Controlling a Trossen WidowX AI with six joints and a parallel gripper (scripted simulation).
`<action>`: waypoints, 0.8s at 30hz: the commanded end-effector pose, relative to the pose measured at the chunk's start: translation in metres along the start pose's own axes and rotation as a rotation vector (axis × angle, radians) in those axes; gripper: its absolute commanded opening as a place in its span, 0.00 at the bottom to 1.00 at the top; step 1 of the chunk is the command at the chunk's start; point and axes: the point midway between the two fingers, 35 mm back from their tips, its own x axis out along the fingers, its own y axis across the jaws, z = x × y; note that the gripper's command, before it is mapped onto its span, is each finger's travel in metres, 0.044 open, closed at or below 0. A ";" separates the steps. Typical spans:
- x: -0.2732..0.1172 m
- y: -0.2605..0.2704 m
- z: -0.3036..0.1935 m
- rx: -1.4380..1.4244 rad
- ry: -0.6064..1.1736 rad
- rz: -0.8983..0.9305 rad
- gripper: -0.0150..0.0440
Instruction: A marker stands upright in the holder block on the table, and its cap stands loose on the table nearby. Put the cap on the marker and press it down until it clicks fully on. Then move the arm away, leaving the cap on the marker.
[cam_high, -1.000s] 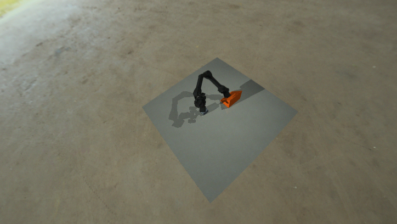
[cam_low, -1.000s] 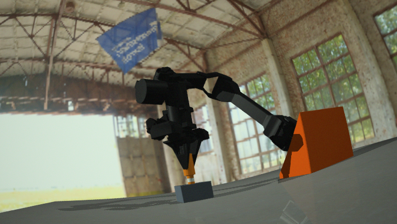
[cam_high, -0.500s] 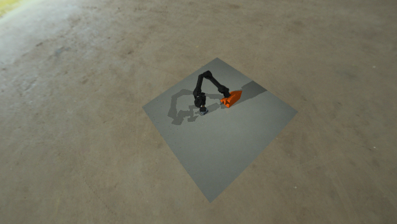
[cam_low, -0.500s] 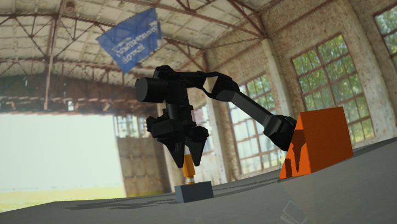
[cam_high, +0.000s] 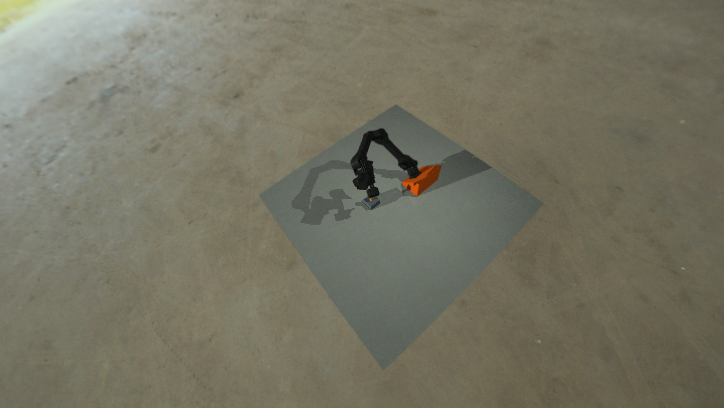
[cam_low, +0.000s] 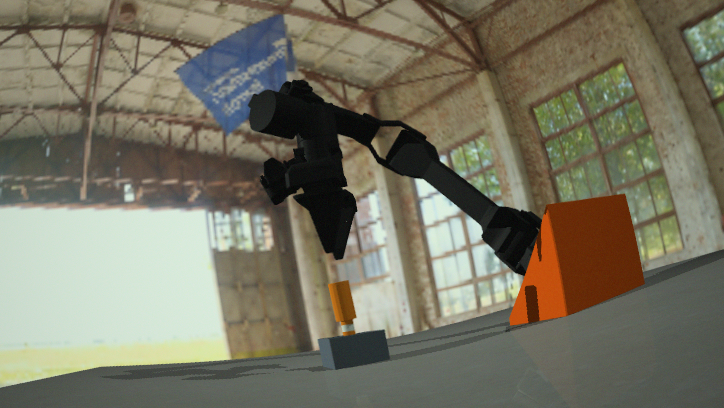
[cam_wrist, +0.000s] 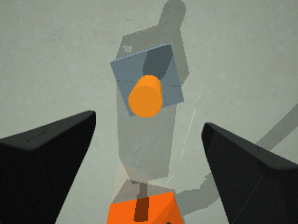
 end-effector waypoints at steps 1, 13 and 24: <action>0.003 0.003 0.001 -0.350 0.011 0.004 0.64; 0.004 0.003 0.002 -0.412 0.012 0.004 0.25; 0.008 0.003 0.002 -0.412 0.012 0.004 0.25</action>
